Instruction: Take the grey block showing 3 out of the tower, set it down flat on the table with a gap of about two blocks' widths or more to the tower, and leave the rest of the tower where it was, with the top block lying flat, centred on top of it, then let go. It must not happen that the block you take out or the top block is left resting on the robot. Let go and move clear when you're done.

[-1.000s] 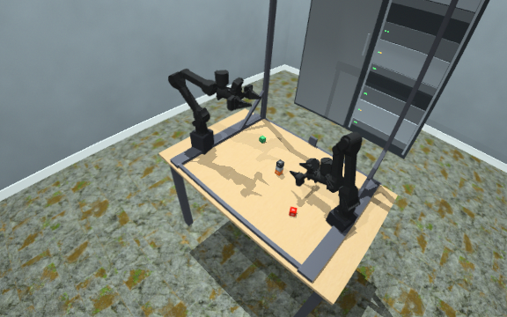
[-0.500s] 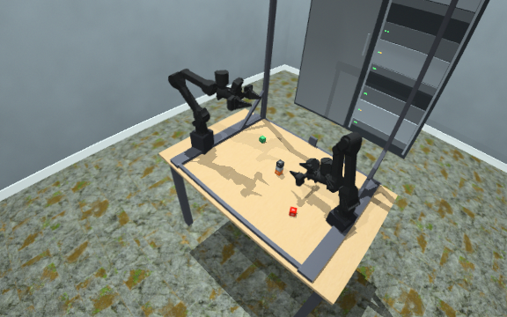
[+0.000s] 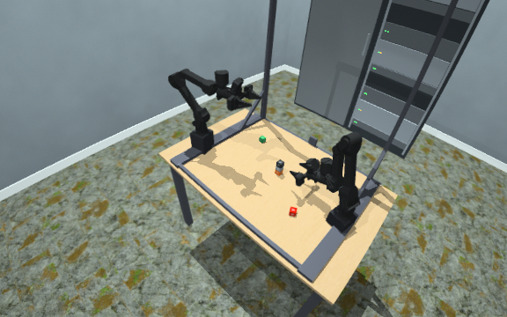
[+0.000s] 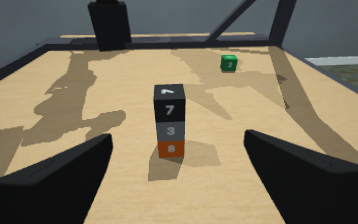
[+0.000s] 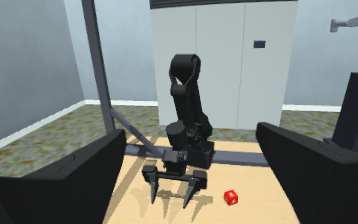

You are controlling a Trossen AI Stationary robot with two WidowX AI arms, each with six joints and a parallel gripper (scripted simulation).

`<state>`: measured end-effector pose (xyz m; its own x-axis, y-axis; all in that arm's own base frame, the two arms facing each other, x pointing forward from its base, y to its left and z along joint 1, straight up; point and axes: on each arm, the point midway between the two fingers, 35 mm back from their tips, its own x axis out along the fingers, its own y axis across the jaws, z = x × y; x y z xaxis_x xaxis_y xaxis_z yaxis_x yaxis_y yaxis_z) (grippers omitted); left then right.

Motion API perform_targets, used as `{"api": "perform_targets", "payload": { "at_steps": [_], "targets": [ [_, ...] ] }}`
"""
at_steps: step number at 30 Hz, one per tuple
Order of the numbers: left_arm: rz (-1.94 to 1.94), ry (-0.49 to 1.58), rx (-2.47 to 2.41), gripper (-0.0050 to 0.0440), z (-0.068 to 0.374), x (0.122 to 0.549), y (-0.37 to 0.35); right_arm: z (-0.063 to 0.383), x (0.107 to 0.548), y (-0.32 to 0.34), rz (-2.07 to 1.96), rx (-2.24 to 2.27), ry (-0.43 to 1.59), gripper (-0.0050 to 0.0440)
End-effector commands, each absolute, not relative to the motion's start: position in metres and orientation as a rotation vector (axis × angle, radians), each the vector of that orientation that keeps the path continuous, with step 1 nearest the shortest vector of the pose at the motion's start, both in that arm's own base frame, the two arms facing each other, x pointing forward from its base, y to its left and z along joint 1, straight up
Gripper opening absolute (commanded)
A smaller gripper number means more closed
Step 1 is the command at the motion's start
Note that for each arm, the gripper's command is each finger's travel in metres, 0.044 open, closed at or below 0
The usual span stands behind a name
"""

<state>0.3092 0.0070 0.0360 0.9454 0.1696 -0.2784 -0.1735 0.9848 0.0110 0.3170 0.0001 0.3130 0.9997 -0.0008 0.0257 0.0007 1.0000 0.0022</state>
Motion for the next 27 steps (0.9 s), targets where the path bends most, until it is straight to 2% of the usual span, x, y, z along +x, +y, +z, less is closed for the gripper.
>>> {"api": "perform_targets", "payload": {
  "at_steps": [1, 24, 27],
  "targets": [
    [0.173, 0.270, -0.016, 0.0400, 0.039, 0.310, 0.007, 0.323, 0.316, 0.000, 0.000, 0.000, -0.050, 0.0400],
    [0.201, 0.277, 0.003, 0.0400, 0.039, 0.315, 0.013, 0.323, 0.316, 0.000, 0.000, 0.000, -0.050, 0.0400],
    [0.307, 0.373, 0.088, 0.0400, 0.025, 0.322, 0.041, 0.323, 0.316, 0.000, 0.000, 0.000, -0.050, 0.0400]
  ]
}}
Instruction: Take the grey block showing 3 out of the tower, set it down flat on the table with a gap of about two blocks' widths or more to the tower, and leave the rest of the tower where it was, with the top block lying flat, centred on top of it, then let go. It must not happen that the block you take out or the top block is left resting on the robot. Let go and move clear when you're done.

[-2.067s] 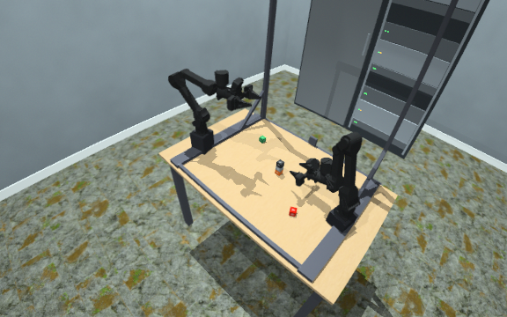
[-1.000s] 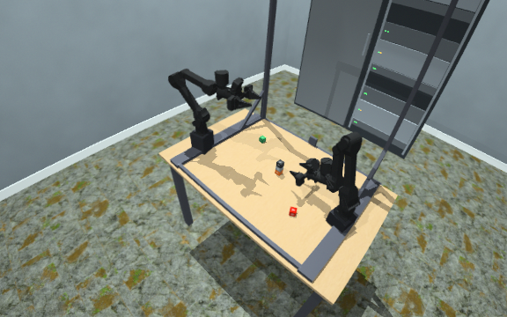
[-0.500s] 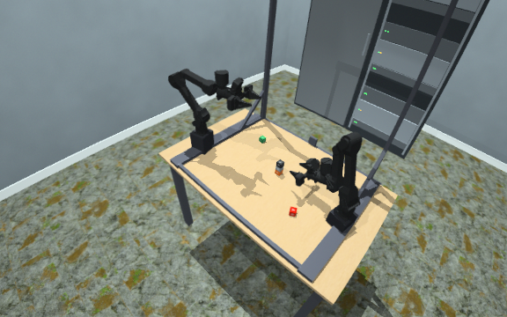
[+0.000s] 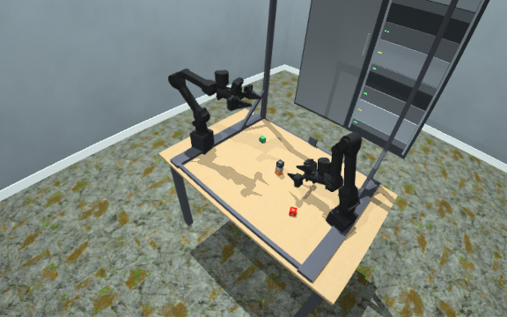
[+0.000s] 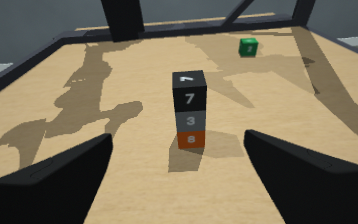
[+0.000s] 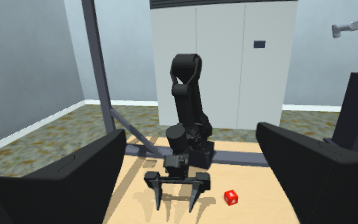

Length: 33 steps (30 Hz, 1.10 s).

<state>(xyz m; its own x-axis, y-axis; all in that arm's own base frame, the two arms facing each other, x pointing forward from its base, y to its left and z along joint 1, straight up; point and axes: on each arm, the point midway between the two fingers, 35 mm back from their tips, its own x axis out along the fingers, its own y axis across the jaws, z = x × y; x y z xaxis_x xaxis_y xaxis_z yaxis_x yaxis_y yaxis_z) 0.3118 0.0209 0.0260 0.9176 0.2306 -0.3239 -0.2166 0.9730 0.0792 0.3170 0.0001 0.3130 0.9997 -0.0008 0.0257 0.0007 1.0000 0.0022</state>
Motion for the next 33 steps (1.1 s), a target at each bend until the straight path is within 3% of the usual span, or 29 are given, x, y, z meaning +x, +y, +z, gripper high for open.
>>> {"api": "perform_targets", "payload": {
  "at_steps": [1, 17, 29, 33],
  "targets": [
    [0.354, 0.377, 0.118, 0.0400, 0.028, 0.328, 0.053, 0.323, 0.316, 0.000, 0.000, 0.000, -0.050, 0.0400],
    [0.605, 0.781, 0.365, 0.0400, -0.002, 0.315, 0.138, 0.323, 0.316, 0.000, 0.000, 0.000, -0.050, 0.0400],
    [0.685, 1.164, 0.515, 0.0400, -0.011, 0.275, 0.188, 0.323, 0.316, 0.000, 0.000, 0.000, -0.050, 0.0400],
    [0.731, 1.292, 0.573, 0.0400, 0.004, 0.260, 0.214, 0.323, 0.316, 0.000, 0.000, 0.000, -0.050, 0.0400]
  ]
}}
